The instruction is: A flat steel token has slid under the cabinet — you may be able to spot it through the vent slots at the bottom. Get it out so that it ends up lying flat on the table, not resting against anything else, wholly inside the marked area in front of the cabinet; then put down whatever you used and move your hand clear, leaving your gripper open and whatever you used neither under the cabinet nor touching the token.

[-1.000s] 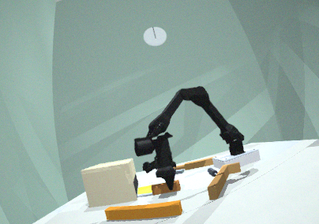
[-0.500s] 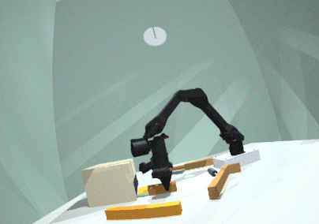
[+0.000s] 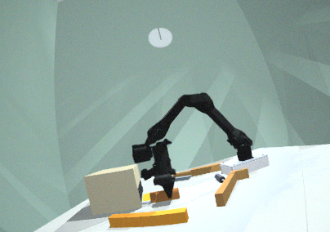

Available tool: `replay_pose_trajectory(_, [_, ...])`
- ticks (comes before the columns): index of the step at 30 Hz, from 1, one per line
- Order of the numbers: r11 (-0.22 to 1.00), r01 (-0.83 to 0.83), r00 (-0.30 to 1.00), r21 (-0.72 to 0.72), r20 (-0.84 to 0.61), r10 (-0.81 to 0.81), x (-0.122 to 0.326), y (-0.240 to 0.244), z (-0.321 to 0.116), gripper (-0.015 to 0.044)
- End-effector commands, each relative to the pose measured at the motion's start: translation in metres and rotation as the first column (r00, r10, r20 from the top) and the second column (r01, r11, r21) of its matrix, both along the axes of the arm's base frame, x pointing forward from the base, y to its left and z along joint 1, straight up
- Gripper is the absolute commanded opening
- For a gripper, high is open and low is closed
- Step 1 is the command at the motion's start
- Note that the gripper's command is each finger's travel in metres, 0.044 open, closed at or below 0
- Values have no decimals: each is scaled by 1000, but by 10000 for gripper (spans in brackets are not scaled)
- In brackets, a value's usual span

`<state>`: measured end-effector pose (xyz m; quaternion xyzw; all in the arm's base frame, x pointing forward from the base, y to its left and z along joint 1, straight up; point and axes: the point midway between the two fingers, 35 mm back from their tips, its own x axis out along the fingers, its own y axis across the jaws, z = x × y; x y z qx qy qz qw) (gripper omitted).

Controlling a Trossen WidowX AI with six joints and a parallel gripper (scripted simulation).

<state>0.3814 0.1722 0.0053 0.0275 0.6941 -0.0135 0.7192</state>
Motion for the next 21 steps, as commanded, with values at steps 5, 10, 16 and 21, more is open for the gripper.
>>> replay_pose_trajectory(5, [1000, 3, 1000, -1, 0, -3, 1, -12, -1, 0])
replay_pose_trajectory(10, [1000, 3, 1000, -1, 0, -3, 1, -19, -2, 0])
replay_pose_trajectory(16, [1000, 3, 1000, -2, 0, -3, 0, -27, -2, 0])
replay_pose_trajectory(21, [1000, 3, 1000, -3, 0, -3, 0, -34, -2, 0])
